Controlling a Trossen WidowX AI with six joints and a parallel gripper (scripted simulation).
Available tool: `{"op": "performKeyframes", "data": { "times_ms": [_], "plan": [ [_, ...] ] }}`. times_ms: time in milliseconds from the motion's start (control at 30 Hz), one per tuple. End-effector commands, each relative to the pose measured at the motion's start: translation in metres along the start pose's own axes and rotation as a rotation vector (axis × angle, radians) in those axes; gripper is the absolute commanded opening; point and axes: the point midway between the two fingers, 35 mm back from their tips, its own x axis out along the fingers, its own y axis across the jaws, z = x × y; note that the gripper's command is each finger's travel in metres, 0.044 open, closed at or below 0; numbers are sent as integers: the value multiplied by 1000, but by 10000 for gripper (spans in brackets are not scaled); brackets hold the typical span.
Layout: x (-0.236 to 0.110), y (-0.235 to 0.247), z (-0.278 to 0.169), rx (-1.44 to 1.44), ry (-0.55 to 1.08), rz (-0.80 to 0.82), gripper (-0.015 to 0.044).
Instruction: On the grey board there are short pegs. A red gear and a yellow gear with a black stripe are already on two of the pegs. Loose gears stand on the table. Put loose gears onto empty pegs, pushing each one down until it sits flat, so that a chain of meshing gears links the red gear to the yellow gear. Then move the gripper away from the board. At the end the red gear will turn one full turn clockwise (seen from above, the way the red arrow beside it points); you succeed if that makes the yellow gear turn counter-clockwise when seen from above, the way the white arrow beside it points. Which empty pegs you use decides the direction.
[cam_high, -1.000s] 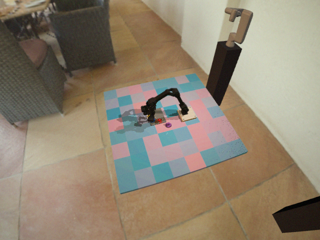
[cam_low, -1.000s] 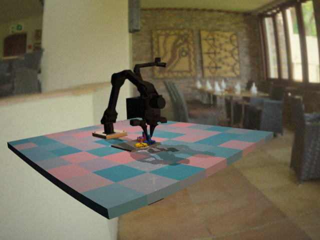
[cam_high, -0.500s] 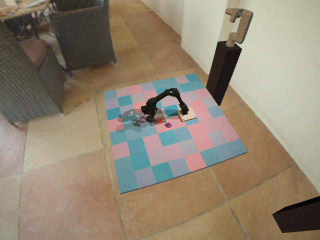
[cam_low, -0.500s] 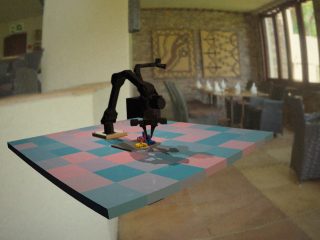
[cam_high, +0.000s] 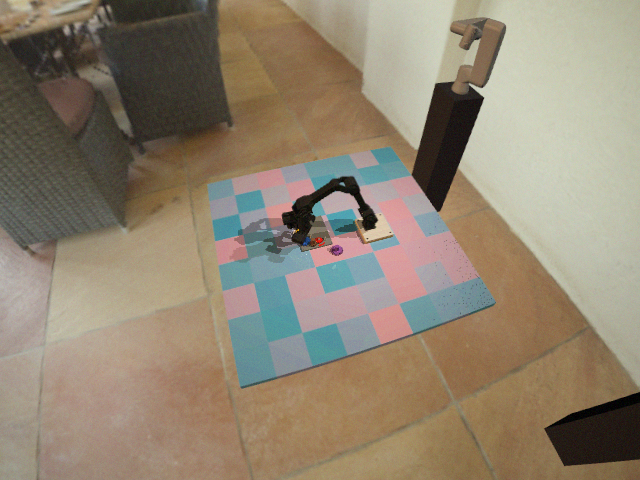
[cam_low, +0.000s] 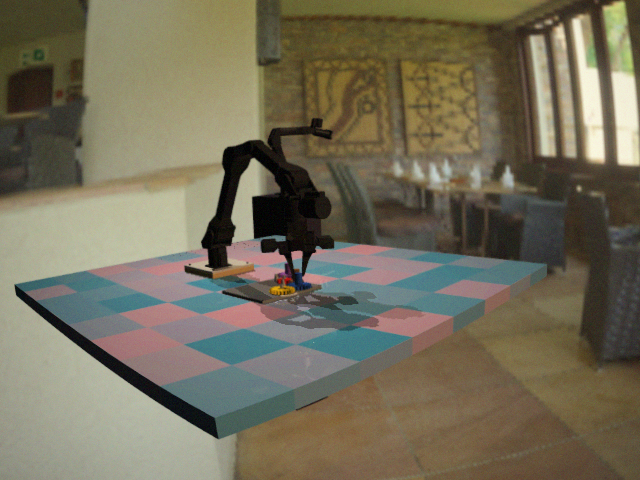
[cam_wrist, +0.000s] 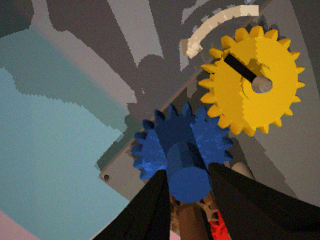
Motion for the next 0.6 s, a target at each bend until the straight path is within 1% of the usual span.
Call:
{"op": "performKeyframes", "data": {
  "times_ms": [0, 133, 333, 433, 467, 500, 567],
  "plan": [
    [-2, 0, -1, -53, 0, -1, 140],
    [-10, 0, 0, -75, 0, -1, 140],
    [-44, 0, -1, -94, 0, -1, 140],
    [-48, 0, -1, -97, 0, -1, 140],
    [-45, 0, -1, -89, -1, 0, 166],
    [-51, 0, -1, -89, -1, 0, 193],
    [-74, -1, -2, -89, -1, 0, 245]
  ]
}}
